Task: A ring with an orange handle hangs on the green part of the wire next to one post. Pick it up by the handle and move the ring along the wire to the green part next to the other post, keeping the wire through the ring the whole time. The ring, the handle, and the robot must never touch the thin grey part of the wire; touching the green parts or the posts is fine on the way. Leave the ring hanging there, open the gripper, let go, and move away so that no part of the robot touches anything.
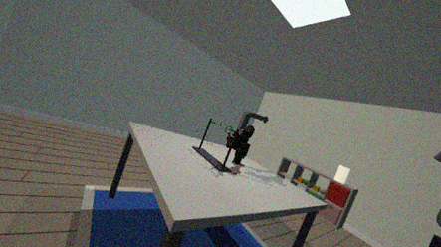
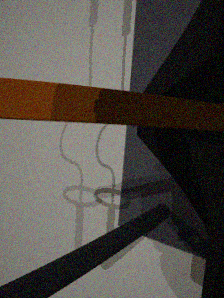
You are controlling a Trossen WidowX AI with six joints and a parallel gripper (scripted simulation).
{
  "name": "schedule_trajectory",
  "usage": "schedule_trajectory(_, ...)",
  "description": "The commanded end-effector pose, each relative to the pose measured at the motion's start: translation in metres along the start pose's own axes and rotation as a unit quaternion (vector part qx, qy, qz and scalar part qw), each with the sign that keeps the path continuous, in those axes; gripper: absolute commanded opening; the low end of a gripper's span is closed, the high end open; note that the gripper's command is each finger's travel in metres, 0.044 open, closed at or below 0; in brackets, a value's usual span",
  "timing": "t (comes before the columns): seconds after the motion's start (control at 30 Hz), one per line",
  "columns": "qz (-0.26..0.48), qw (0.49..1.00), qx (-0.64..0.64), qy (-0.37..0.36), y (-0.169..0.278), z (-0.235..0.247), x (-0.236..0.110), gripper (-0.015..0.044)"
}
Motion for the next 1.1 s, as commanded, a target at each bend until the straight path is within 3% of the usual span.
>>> schedule_trajectory(0.0,-0.005,1.000,0.007,-0.001,-0.003,0.005,-0.001,-0.0150)
schedule_trajectory(1.07,-0.011,1.000,0.009,-0.009,-0.001,0.032,0.003,-0.0150)
Point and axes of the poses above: the point midway between the two fingers, 35 mm back from their tips, its own x axis out along the fingers, its own z axis across the jaws, y = z × x, the point moved 3 cm from there along -x, back along the fingers, and after that the axes turned 4 degrees about -x, right-handed, at the moved point
